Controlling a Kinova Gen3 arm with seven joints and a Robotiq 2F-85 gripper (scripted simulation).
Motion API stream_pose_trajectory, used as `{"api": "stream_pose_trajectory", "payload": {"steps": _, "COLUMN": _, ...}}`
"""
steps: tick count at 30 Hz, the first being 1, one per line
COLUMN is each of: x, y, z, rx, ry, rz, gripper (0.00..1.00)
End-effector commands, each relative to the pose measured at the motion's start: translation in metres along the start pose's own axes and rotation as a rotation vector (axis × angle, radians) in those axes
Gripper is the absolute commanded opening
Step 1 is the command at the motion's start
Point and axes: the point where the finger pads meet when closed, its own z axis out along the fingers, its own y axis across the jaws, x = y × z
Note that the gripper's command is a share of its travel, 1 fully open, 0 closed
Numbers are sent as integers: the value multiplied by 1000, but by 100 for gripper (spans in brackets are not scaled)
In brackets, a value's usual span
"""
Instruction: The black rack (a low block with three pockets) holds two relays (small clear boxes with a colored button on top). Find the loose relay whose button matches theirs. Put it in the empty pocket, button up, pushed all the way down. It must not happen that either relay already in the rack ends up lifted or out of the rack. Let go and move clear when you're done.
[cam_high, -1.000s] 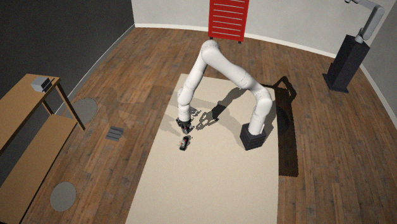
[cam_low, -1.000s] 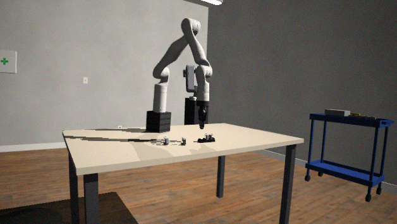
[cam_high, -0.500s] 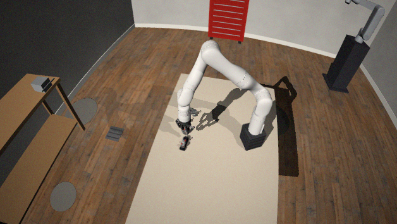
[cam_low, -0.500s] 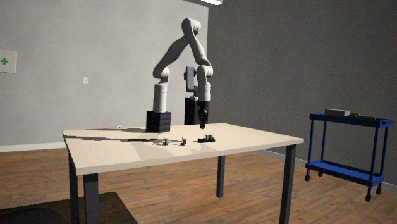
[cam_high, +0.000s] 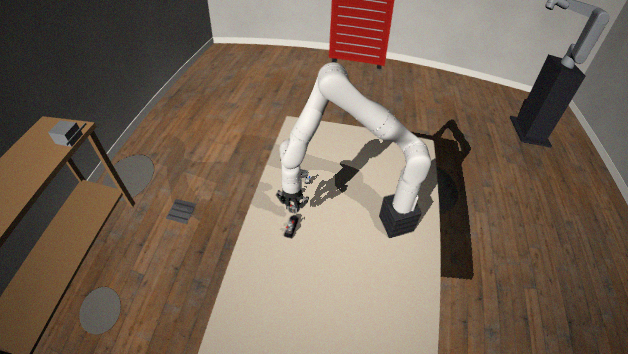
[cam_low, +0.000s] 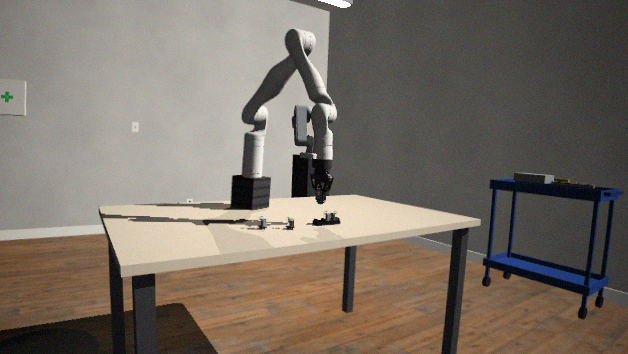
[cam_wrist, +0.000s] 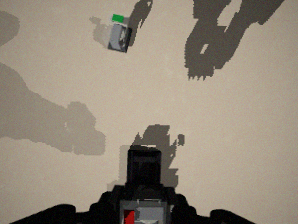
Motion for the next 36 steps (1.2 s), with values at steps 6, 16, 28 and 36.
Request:
{"api": "stream_pose_trajectory", "payload": {"steps": 6, "x": 1, "y": -1, "z": 4, "rx": 1, "ry": 0, "rz": 1, "gripper": 0}}
{"api": "stream_pose_trajectory", "payload": {"steps": 16, "x": 1, "y": -1, "z": 15, "rx": 1, "ry": 0, "rz": 1, "gripper": 0}}
{"api": "stream_pose_trajectory", "payload": {"steps": 28, "x": 1, "y": -1, "z": 33, "rx": 1, "ry": -1, "rz": 1, "gripper": 0}}
{"api": "stream_pose_trajectory", "payload": {"steps": 36, "x": 1, "y": -1, "z": 42, "rx": 1, "ry": -1, "rz": 1, "gripper": 0}}
